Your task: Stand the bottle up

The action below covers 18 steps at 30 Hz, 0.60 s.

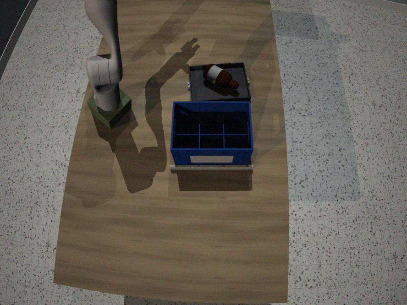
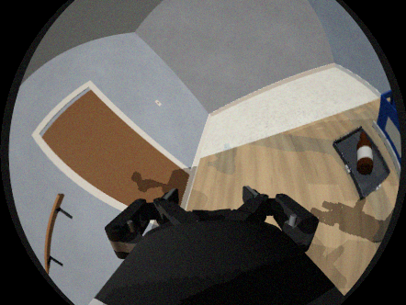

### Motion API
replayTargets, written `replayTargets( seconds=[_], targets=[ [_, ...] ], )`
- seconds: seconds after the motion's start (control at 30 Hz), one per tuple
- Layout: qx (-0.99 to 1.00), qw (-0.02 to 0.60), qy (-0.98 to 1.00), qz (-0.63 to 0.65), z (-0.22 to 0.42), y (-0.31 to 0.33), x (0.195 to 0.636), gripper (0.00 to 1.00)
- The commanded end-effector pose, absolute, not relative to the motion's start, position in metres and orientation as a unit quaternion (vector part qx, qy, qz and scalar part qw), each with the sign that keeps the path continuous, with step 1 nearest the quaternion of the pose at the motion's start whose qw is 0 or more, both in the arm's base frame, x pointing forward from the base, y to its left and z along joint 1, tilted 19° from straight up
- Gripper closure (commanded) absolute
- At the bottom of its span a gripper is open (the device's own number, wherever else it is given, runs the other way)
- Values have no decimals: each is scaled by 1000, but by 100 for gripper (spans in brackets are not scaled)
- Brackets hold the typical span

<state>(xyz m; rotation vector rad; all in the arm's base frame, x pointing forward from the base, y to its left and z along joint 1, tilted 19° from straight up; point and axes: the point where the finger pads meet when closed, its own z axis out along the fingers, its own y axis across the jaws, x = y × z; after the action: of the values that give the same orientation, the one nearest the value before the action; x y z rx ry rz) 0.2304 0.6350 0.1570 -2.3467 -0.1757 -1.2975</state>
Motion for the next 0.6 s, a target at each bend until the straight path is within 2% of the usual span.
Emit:
replayTargets(
  seconds=[0.0,0.17,0.27,0.43,0.57],
  targets=[
    [-860,194,-35,-472,163,609,273,0],
    [-875,140,5,-464,164,562,326,0],
    [-875,139,5,-464,164,562,327,0],
    [-891,78,50,-444,162,500,377,0],
    [-896,56,64,-435,164,475,395,0]
  ],
)
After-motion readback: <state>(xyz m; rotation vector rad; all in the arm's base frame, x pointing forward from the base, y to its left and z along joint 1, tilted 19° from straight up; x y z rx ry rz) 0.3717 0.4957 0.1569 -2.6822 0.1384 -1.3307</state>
